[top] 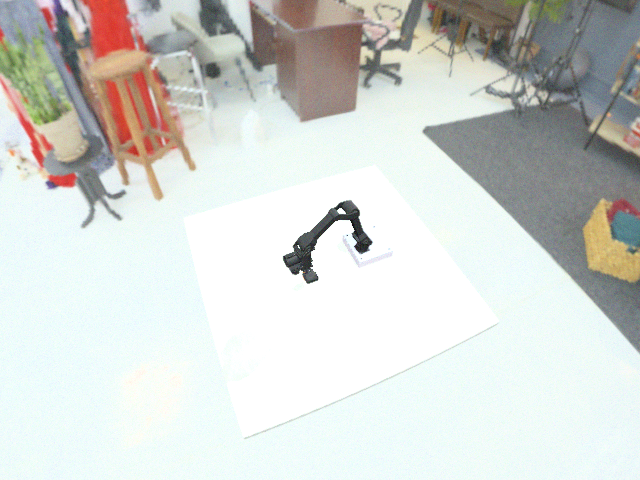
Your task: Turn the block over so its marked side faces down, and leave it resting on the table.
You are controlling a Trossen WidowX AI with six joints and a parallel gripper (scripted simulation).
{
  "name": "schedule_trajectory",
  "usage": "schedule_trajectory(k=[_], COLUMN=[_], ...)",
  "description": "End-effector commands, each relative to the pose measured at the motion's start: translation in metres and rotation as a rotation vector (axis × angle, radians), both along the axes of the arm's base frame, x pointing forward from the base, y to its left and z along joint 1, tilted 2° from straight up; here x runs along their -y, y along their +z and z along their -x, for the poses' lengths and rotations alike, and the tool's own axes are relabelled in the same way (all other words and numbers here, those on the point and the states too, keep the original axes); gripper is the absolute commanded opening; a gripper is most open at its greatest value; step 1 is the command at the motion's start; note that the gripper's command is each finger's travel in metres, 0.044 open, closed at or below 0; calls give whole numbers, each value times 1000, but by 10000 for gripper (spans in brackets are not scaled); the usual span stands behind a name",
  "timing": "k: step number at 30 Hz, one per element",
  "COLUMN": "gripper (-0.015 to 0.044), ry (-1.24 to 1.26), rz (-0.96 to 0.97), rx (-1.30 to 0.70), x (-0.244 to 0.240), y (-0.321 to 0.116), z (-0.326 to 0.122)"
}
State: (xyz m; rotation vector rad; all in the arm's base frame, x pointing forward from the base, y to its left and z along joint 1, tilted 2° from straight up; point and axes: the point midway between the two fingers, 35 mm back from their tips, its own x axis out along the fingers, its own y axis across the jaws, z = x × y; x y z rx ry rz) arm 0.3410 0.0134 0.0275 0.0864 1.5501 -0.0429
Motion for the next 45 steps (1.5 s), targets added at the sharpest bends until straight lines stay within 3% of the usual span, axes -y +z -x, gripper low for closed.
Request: schedule_trajectory(k=[1, 32, 45], gripper=[0, 0, 0], ry=[1, -14, -14], rz=[-5, 36, 48], rx=[8, 497, 612], x=[-1, -1, -2], y=[5, -5, -19], z=[-2, 2, -5])
